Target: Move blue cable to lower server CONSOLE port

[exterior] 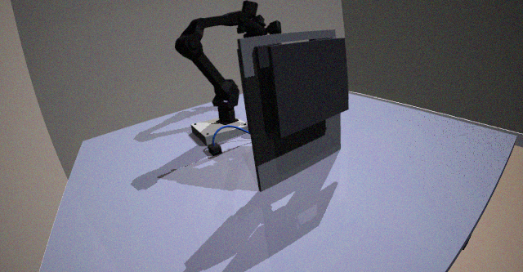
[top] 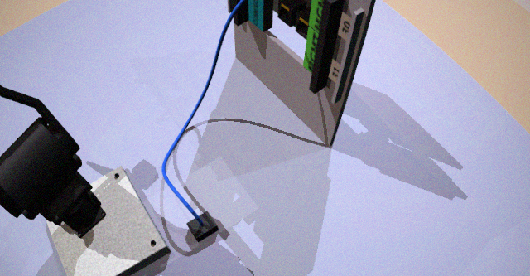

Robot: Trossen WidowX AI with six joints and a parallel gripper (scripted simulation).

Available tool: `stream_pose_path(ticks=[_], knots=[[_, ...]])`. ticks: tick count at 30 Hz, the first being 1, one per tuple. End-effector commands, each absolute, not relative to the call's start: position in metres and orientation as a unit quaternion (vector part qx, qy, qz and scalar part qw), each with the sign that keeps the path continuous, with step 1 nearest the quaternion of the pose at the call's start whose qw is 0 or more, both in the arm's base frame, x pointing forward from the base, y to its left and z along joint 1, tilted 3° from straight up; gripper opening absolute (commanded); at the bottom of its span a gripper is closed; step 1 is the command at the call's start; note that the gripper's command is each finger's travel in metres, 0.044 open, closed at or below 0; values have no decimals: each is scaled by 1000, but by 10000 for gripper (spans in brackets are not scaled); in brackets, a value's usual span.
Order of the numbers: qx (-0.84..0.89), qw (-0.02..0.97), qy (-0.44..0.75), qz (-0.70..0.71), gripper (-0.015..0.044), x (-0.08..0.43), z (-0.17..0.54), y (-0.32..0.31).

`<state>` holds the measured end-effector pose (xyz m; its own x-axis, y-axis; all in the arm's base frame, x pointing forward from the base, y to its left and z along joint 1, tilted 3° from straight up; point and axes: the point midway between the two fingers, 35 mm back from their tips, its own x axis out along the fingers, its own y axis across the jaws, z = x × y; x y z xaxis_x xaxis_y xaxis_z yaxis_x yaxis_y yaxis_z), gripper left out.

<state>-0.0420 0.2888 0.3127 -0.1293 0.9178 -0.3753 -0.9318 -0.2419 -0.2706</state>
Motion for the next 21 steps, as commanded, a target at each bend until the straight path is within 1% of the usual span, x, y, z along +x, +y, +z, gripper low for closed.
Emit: stream_pose_path(ticks=[1,7,11,16,21], knots=[[-269,686,-20,676,239,15,307,294],[-334,786,-39,519,239,116,295,273],[-381,819,-47,427,239,164,289,249],[-466,840,-44,275,239,227,281,194],[-550,827,-9,120,239,271,272,122]])
